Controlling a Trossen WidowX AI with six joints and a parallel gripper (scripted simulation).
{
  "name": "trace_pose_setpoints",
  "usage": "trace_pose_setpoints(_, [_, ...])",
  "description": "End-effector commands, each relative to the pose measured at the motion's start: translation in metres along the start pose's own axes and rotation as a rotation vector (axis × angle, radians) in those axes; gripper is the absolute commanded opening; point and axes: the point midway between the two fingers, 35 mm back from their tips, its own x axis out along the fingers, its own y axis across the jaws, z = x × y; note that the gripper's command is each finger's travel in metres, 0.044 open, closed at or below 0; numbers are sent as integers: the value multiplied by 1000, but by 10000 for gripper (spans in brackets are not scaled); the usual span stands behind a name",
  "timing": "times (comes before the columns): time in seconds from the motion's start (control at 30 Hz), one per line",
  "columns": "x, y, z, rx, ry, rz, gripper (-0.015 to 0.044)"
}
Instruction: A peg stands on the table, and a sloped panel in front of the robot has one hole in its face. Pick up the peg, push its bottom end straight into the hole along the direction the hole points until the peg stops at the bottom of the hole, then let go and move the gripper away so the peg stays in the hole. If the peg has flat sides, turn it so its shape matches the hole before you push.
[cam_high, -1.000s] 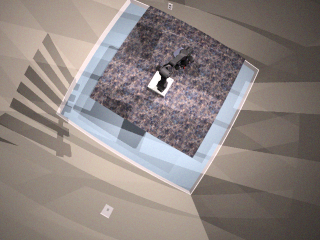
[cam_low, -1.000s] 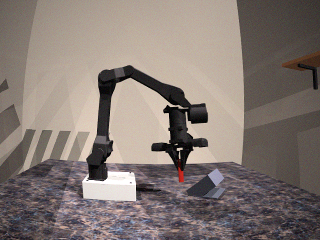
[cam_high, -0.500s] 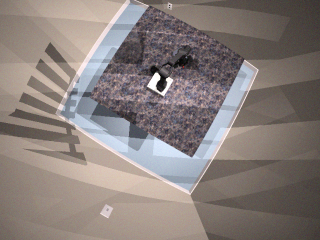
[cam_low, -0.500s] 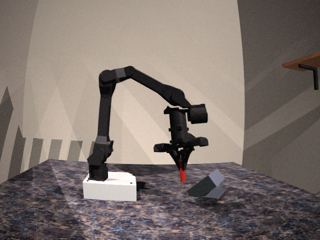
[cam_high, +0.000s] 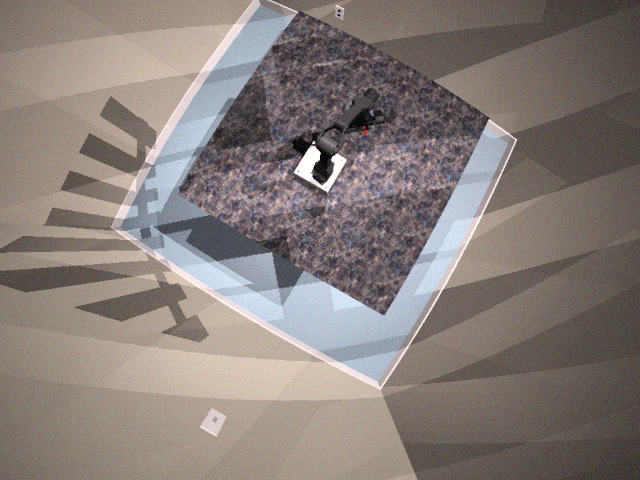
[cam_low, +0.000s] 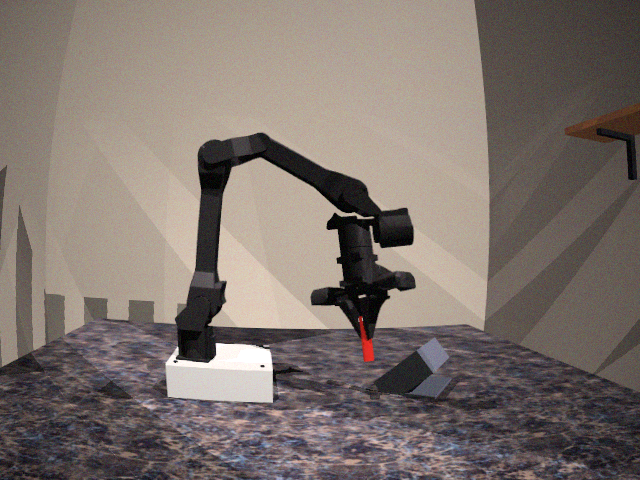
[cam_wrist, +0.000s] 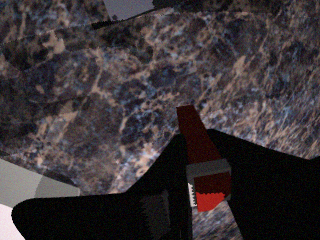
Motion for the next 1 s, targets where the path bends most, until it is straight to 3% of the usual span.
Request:
trace_pose_setpoints(0.0, [1, 2, 1, 27, 6, -9, 0])
trace_pose_setpoints(0.97, [-5, 10, 20, 236, -8, -81, 0])
